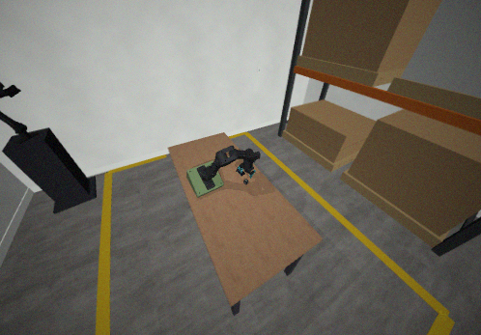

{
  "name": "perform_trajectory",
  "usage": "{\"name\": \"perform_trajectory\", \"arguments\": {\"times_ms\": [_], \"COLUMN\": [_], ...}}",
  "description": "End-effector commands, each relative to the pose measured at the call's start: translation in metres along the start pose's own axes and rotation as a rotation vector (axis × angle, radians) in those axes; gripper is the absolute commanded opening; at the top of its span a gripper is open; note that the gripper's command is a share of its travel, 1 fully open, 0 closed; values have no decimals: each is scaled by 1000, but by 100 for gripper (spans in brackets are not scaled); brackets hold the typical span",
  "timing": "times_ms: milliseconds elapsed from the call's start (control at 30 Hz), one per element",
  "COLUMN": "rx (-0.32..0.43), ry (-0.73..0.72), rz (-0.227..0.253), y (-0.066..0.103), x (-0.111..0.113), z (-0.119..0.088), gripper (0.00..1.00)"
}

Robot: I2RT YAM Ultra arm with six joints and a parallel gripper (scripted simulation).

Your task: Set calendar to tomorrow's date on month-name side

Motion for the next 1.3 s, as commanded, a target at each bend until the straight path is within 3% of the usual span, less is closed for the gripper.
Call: {"name": "perform_trajectory", "arguments": {"times_ms": [0,167,267,467,633,733,800,1267], "rx": [-17,-18,-19,-20,-20,-20,-21,-22], "ry": [-35,-142,-321,-549,-728,-732,-875,-1348], "rz": [-10,-9,-8,-5,-4,-4,-2,3], "y": [5,5,4,2,1,1,0,-3], "x": [-1,-1,-1,-1,-1,-1,-2,-2], "z": [3,3,3,3,3,3,3,2], "gripper": [100,100,100,100,100,100,100,100]}}
Point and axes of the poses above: the point where the finger pads meet when closed, its own y axis back along the fingers, its own x axis across the jaws, z = x × y, the point moved 9 cm from there along y, back along the fingers, and after that the axes turned 6 degrees about y, right-handed, at the moved point
